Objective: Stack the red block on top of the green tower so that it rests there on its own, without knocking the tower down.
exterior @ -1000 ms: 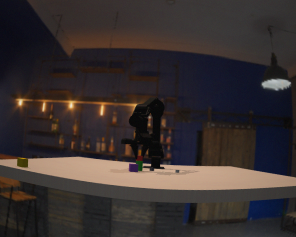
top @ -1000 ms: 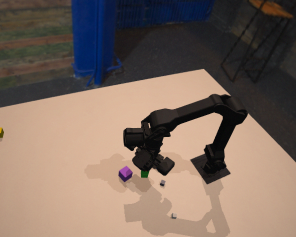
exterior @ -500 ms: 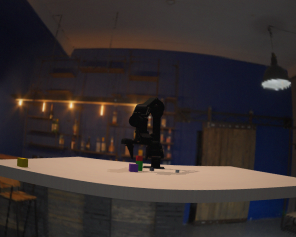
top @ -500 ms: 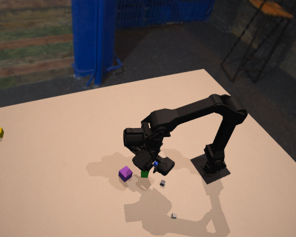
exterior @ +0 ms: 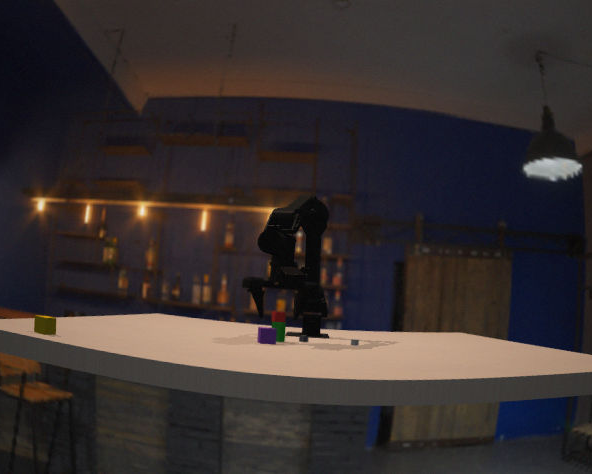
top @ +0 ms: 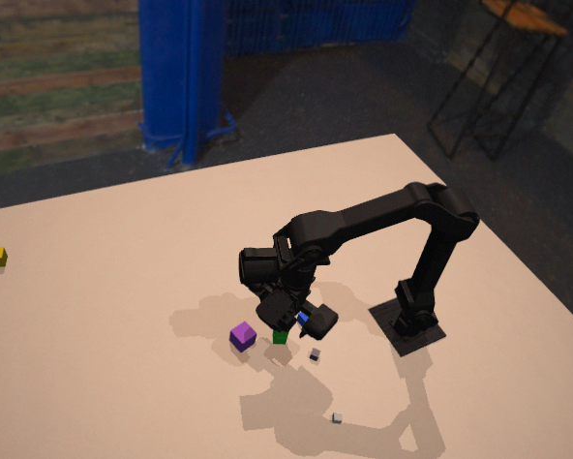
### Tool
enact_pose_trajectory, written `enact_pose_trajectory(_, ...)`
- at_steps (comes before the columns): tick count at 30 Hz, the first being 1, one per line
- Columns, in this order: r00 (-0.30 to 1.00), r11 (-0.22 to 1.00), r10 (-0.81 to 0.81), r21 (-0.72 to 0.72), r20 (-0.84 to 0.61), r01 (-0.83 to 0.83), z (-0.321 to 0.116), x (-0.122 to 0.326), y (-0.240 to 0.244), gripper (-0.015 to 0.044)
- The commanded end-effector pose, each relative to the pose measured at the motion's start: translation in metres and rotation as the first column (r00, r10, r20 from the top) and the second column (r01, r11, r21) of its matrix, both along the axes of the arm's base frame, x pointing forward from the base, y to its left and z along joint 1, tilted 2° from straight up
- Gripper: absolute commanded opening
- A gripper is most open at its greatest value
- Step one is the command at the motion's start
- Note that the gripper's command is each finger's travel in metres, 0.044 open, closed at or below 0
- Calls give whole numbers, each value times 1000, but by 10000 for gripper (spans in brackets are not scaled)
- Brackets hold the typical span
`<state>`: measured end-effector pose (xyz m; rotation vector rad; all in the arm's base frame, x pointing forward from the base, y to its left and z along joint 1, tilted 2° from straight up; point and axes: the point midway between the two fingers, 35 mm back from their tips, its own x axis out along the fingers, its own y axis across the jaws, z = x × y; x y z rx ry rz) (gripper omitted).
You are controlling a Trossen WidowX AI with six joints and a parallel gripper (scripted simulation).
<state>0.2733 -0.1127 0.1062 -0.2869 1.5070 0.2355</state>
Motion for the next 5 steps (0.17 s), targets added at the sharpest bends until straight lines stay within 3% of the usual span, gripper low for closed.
enact_pose_trajectory(1,1000,1000,0,0,1,0,0,0,0,440)
enact_pose_trajectory(5,1000,1000,0,0,1,0,0,0,0,440)
